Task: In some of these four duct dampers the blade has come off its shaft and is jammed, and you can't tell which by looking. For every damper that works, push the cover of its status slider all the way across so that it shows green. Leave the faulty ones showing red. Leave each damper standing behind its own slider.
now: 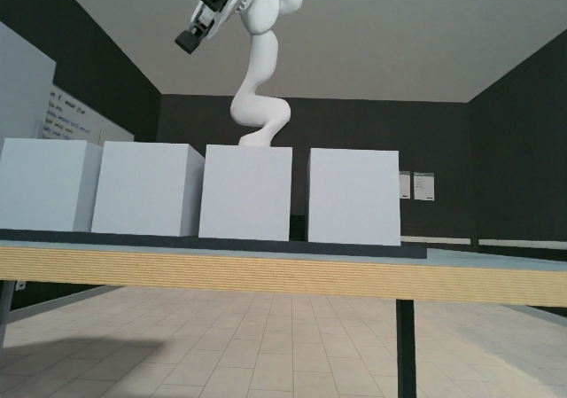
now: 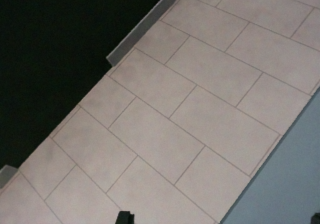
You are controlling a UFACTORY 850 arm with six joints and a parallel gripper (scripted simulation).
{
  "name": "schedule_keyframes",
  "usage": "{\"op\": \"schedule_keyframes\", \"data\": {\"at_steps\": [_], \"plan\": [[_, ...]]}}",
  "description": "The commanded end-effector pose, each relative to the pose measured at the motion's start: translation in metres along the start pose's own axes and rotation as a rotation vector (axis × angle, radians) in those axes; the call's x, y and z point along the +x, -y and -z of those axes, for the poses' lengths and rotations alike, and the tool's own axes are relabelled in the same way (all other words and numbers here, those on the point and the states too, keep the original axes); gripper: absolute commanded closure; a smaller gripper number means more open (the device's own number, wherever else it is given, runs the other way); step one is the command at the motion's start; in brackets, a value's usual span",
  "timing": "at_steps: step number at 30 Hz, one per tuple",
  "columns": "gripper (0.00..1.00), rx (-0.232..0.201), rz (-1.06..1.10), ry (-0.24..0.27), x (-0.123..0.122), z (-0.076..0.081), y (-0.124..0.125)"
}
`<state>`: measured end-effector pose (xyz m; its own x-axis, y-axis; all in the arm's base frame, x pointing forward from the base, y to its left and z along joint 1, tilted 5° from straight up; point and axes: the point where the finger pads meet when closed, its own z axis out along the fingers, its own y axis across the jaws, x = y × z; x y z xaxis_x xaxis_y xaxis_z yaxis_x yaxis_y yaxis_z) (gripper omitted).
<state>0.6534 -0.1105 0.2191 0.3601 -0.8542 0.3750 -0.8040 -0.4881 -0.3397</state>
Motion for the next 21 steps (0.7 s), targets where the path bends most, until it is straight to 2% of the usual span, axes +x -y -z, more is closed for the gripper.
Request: {"op": "schedule_keyframes", "data": {"at_steps": [1,8,10,11,19,21], "plan": [[0.00,-0.052,-0.158,-0.020,0.024,-0.006,-0.024],[0.00,-0.124,-0.377,-0.044,0.050,-0.014,-0.061],[0.00,-0.124,-0.377,-0.044,0.050,-0.014,-0.061],[0.00,-0.154,-0.466,-0.053,0.060,-0.016,-0.076],[0.00,-0.227,-0.688,-0.073,0.080,-0.021,-0.115],[0.00,-0.231,-0.703,-0.075,0.081,-0.021,-0.118]]}}
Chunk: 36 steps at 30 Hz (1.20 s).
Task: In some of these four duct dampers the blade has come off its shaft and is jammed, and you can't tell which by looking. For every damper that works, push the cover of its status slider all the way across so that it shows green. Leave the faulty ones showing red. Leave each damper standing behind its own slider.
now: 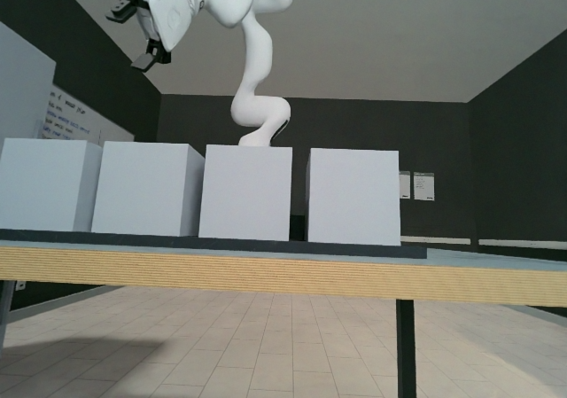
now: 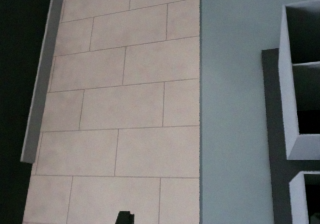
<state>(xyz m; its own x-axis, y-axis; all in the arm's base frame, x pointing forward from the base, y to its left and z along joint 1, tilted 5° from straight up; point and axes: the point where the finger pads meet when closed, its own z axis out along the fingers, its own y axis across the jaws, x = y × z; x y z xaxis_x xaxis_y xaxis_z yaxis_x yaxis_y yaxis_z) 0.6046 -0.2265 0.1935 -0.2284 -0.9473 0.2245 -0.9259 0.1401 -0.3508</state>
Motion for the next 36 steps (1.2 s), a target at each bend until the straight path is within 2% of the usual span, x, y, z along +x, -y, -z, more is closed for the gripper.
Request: {"op": "schedule_keyframes", "data": {"at_steps": [1,4,7,8,11,21,23,24,36], "plan": [[0.00,-0.062,-0.155,-0.006,0.026,-0.008,-0.012],[0.00,-0.083,-0.218,-0.011,0.035,-0.011,-0.018],[0.00,-0.083,-0.218,-0.011,0.035,-0.011,-0.018],[0.00,-0.122,-0.332,-0.020,0.051,-0.016,-0.029],[0.00,-0.138,-0.379,-0.023,0.057,-0.018,-0.034],[0.00,-0.241,-0.682,-0.040,0.092,-0.029,-0.065],[0.00,-0.241,-0.682,-0.040,0.092,-0.029,-0.065],[0.00,-0.271,-0.769,-0.043,0.101,-0.031,-0.074],[0.00,-0.387,-1.106,-0.046,0.128,-0.039,-0.106]]}}
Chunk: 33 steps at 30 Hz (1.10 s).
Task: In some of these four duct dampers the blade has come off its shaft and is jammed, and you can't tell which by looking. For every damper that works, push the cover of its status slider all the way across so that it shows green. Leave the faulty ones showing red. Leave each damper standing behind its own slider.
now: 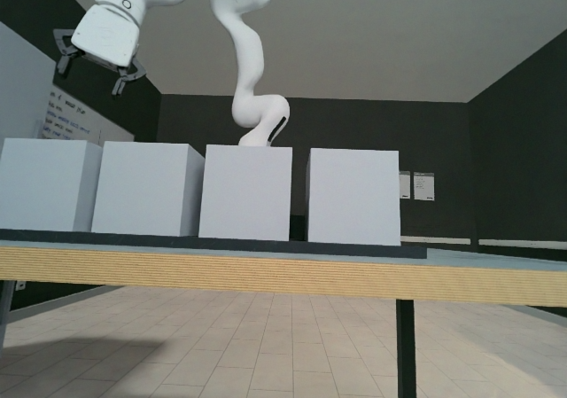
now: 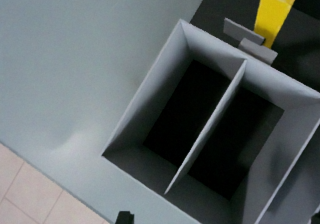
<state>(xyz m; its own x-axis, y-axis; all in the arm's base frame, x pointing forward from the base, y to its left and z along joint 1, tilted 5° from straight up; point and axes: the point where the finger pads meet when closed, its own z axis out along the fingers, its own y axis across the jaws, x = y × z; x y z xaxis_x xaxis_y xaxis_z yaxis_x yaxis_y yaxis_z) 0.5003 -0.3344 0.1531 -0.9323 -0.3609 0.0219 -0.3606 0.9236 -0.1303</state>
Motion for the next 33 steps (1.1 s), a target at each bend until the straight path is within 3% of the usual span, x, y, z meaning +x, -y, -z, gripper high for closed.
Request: {"op": "schedule_keyframes", "data": {"at_steps": [1,4,5,14,22,23,33], "plan": [[0.00,-0.066,-0.154,0.004,0.017,-0.005,0.004],[0.00,-0.077,-0.183,0.004,0.020,-0.006,0.005],[0.00,-0.111,-0.270,0.005,0.029,-0.009,0.006],[0.00,-0.205,-0.506,0.012,0.049,-0.015,0.009],[0.00,-0.212,-0.522,0.013,0.050,-0.016,0.010],[0.61,-0.212,-0.522,0.013,0.050,-0.016,0.010],[0.61,-0.212,-0.522,0.013,0.050,-0.016,0.010]]}}
